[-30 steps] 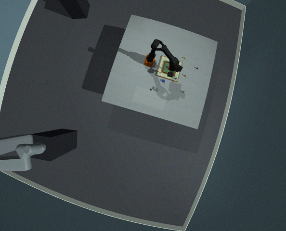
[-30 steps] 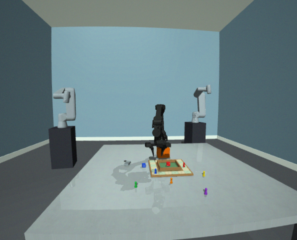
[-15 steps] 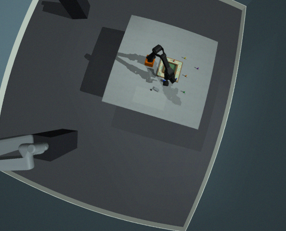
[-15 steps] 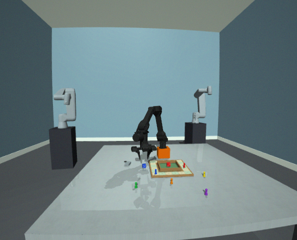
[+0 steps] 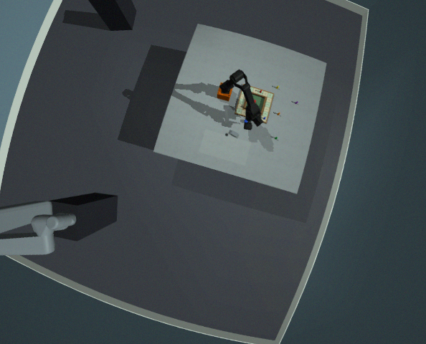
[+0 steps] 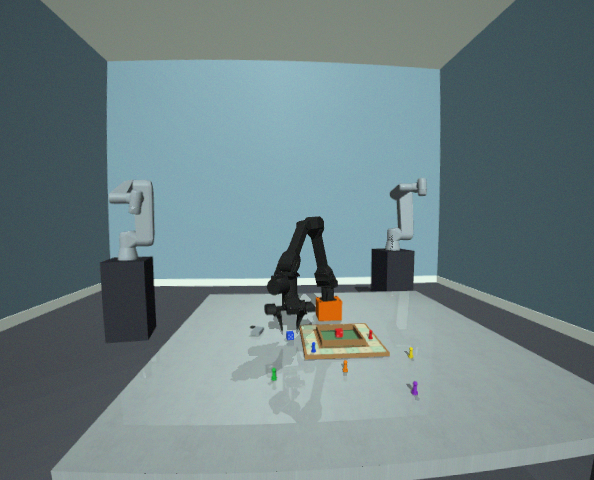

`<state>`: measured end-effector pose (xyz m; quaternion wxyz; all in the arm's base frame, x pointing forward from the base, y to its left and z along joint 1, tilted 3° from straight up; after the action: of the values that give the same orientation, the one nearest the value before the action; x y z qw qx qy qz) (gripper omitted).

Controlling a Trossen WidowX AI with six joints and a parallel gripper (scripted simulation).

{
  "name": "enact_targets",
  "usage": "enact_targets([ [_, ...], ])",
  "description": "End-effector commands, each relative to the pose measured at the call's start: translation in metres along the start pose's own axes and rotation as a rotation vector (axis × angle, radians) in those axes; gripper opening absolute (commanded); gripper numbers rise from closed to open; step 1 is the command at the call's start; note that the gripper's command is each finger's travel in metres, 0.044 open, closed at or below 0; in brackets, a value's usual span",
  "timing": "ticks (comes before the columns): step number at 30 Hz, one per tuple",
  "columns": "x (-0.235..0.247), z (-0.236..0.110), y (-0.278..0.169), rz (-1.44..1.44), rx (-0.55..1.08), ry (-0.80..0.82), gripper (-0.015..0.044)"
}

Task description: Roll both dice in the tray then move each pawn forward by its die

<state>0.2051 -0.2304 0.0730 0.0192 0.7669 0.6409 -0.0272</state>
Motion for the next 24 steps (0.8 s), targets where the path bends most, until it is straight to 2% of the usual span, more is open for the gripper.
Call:
enact_targets([
  [1,0.001,0.008,-0.002,-0.003,0.01,0.003,0.0275],
  [15,0.001,0.028,-0.003,-0.003,0.01,0.003,0.0275],
  [21,0.001,0.028,-0.003,-0.003,0.01,0.003,0.0117],
  [24,0.001,0.028,-0.003,-0.003,0.01,0.003,0.0097],
])
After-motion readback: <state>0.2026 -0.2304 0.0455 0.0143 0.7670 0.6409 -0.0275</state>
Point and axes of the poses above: the point midway between the two fingers, 35 mm back from their tips, its own z axis out along the fingers, its own x axis across the jaws, y = z × x, the point moved 8 cm from there along -z, back along the fingers, and after that the axes turned 8 degrees about z, right-handed, at the moved point
